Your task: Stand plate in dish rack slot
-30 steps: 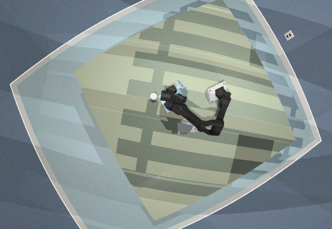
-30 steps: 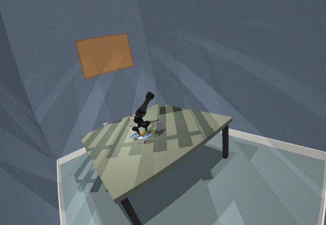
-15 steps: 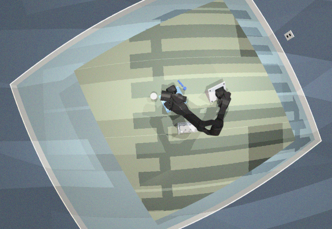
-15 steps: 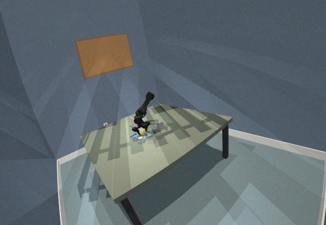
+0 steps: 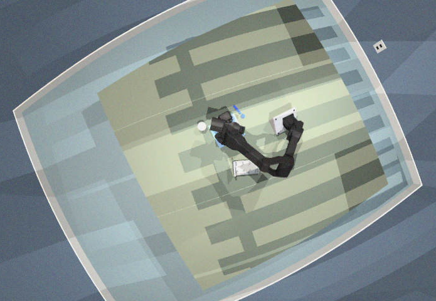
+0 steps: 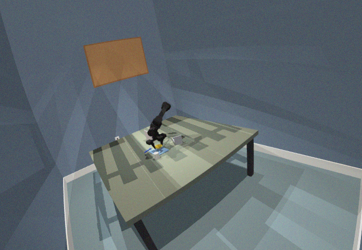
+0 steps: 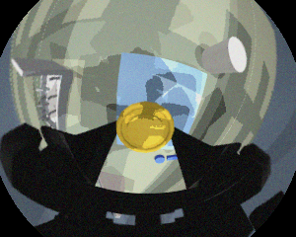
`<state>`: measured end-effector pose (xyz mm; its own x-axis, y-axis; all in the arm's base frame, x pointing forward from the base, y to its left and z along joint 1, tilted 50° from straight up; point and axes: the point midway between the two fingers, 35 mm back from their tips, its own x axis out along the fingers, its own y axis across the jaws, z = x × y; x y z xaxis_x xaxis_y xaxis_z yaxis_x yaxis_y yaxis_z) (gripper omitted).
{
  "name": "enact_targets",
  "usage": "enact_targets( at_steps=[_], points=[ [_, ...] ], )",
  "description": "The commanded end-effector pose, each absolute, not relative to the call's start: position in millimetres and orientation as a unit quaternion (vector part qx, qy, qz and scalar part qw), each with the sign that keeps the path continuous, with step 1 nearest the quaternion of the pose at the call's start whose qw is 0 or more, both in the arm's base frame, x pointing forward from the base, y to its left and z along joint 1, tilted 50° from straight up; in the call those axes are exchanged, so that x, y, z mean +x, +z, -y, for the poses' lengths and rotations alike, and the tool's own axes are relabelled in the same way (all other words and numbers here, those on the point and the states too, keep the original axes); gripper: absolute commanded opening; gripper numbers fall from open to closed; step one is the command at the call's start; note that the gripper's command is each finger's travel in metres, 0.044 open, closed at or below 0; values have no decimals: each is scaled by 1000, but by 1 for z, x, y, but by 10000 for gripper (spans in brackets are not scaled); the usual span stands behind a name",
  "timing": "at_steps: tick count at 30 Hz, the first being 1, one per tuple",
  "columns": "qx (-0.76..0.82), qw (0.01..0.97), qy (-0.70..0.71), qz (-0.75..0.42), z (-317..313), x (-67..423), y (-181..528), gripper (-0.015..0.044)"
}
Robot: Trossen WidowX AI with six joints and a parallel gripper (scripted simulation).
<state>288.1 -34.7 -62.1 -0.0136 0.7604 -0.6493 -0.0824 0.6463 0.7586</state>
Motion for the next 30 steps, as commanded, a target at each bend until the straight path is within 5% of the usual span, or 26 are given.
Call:
enact_targets(
  at_steps=[1, 4, 17, 30],
  points=[
    [262, 655, 322, -631, 53, 292, -49, 63],
    [262, 655, 322, -631, 65, 293, -40, 0],
    [263, 654, 324, -631, 109, 292, -2, 0],
    [366, 604, 216, -674, 87, 289, 34, 0]
  ],
)
